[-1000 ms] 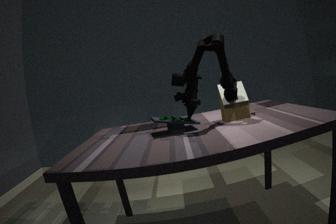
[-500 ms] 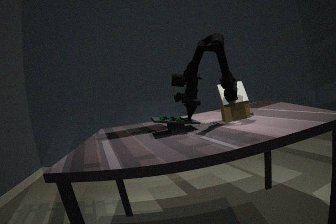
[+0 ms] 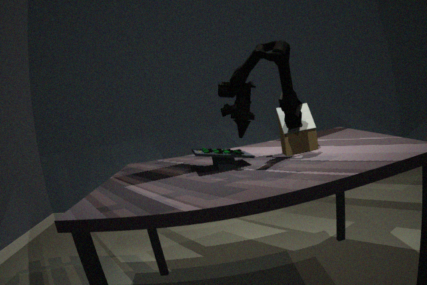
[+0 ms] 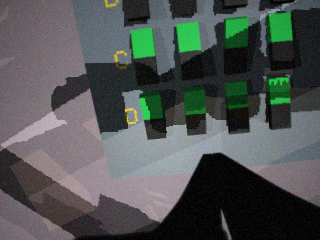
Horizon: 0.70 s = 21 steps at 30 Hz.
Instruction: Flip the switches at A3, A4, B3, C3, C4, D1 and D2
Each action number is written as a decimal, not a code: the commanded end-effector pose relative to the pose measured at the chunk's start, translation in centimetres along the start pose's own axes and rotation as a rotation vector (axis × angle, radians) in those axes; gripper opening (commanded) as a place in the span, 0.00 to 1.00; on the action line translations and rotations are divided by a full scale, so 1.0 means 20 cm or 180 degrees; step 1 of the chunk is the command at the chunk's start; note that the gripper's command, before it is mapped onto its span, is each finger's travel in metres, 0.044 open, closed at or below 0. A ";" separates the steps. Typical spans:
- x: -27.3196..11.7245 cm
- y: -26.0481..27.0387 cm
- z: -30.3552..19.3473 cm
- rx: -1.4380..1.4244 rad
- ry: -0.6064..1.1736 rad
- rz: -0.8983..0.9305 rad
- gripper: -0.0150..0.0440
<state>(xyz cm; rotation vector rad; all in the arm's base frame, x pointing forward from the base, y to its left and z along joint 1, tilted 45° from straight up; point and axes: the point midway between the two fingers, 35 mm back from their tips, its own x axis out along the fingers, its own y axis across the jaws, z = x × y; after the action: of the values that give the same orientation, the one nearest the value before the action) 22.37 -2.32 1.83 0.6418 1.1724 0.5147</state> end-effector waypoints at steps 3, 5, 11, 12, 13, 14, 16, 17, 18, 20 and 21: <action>-0.06 0.01 0.00 -0.0009 0.0033 0.0004 0.25; -0.07 -0.01 0.08 -0.0011 0.0031 0.0002 0.25; -0.09 -0.06 0.34 -0.0019 0.0024 0.0002 0.25; -0.09 -0.06 0.34 -0.0019 0.0024 0.0002 0.25; -0.09 -0.06 0.34 -0.0019 0.0024 0.0002 0.25; -0.09 -0.06 0.34 -0.0019 0.0024 0.0002 0.25; -0.09 -0.06 0.34 -0.0019 0.0024 0.0002 0.25; -0.09 -0.06 0.34 -0.0019 0.0024 0.0002 0.25; -0.09 -0.06 0.34 -0.0019 0.0024 0.0002 0.25; -0.09 -0.06 0.34 -0.0019 0.0024 0.0002 0.25; -0.09 -0.06 0.34 -0.0019 0.0024 0.0002 0.25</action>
<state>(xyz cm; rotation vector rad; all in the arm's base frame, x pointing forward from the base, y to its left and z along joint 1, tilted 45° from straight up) 28.19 -5.69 3.82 0.6296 1.1797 0.5200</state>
